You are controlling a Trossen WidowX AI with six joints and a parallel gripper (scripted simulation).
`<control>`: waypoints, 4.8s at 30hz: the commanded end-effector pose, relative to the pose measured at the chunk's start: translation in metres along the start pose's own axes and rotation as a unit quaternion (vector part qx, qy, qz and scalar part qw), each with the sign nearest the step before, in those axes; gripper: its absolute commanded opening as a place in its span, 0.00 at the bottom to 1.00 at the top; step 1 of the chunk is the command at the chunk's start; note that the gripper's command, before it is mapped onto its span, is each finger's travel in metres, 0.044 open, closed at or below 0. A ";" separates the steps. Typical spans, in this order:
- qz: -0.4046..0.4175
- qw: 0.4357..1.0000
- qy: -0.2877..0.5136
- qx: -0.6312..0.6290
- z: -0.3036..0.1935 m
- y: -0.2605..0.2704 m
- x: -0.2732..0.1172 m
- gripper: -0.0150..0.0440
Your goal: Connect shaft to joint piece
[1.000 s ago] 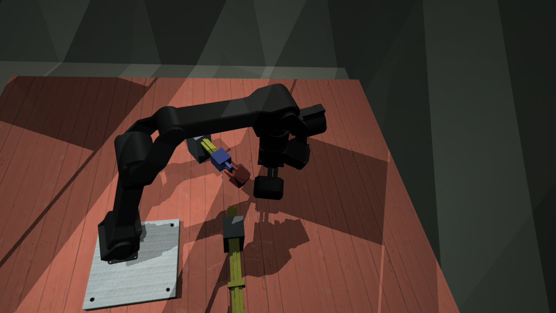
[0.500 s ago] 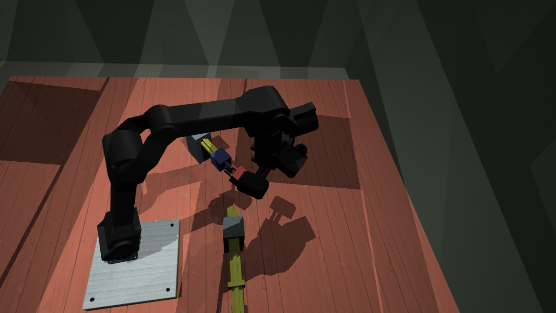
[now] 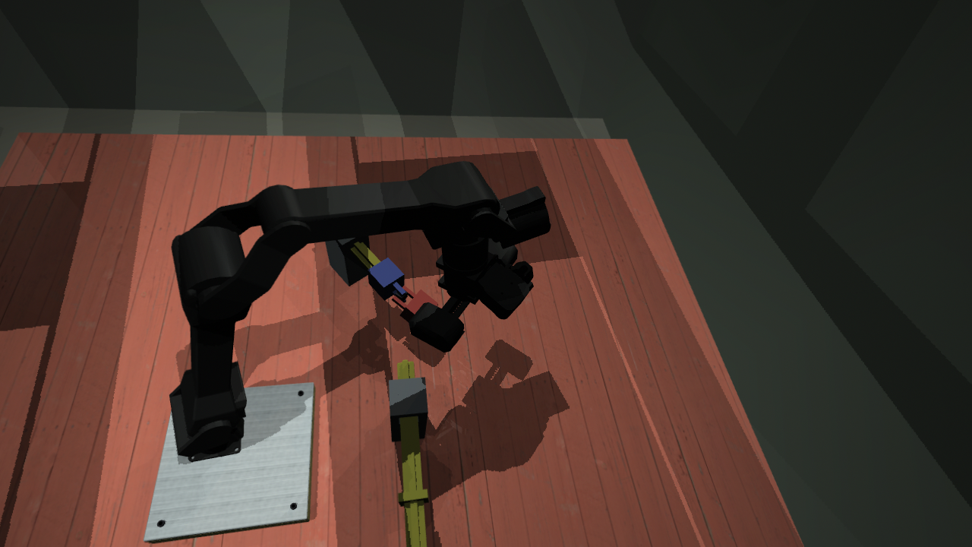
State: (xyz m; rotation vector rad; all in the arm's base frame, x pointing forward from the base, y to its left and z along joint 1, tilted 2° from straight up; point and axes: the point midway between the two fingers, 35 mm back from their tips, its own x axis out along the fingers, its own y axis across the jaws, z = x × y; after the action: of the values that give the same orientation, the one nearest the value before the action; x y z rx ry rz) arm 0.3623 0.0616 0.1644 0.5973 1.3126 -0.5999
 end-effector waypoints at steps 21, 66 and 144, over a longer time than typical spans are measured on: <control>-0.005 1.000 0.002 0.002 -0.034 -0.001 0.057 1.00; -0.005 1.000 0.004 0.002 -0.080 -0.003 0.082 0.56; -0.005 1.000 0.004 0.002 -0.080 -0.003 0.082 0.56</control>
State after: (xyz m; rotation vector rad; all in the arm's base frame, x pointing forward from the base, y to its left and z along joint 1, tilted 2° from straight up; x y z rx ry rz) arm 0.3171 0.1104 0.0730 0.6012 1.3205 -0.6077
